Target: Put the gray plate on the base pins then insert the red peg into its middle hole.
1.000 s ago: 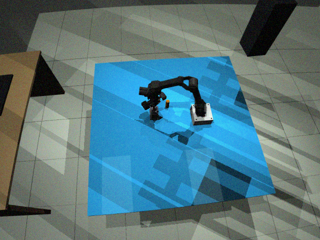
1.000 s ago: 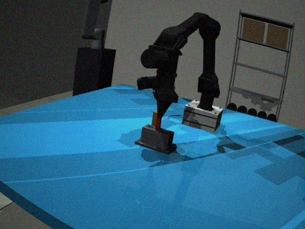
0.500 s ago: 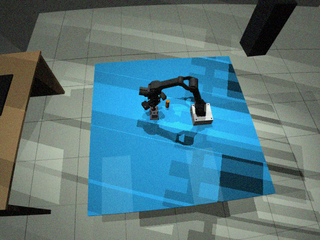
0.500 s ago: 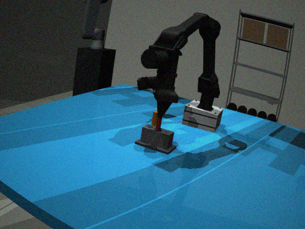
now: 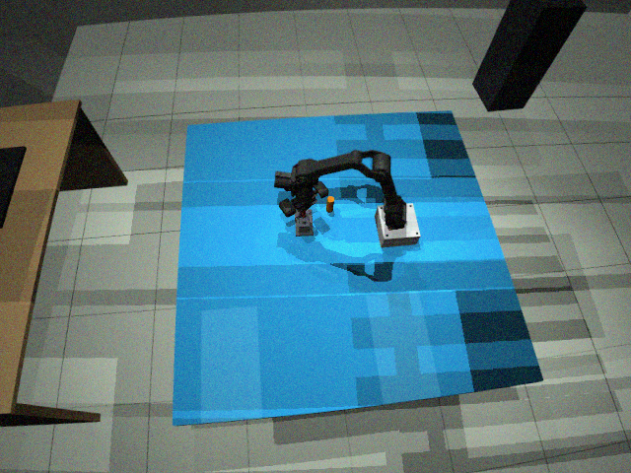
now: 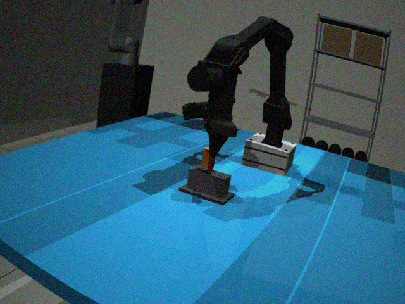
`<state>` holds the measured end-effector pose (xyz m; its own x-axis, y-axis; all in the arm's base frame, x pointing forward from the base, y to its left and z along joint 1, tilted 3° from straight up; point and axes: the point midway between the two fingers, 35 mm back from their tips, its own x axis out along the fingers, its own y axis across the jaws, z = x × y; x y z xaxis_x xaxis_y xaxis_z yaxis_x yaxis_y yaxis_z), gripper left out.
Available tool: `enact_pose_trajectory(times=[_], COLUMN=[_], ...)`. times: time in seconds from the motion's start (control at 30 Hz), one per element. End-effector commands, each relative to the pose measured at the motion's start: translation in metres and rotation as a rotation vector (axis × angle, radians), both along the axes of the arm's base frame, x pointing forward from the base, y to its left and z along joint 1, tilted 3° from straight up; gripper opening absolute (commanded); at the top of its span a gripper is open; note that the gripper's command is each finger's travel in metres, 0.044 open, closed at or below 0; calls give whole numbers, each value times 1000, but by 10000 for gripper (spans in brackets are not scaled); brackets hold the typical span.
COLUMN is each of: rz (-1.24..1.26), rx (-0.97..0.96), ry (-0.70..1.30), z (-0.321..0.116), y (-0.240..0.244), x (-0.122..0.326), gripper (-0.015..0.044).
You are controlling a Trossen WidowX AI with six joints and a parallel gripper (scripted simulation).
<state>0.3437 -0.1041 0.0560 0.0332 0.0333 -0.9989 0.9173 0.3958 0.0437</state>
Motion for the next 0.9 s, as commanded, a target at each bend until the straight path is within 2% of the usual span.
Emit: enact_pose_trajectory(times=[0.0, 0.67, 0.87], rz=[0, 3, 3], rx=[1, 0, 0], ry=[3, 0, 0], z=[-1, 0, 0], y=[0, 1, 1], x=[-1, 0, 0], gripper=[0, 0, 150])
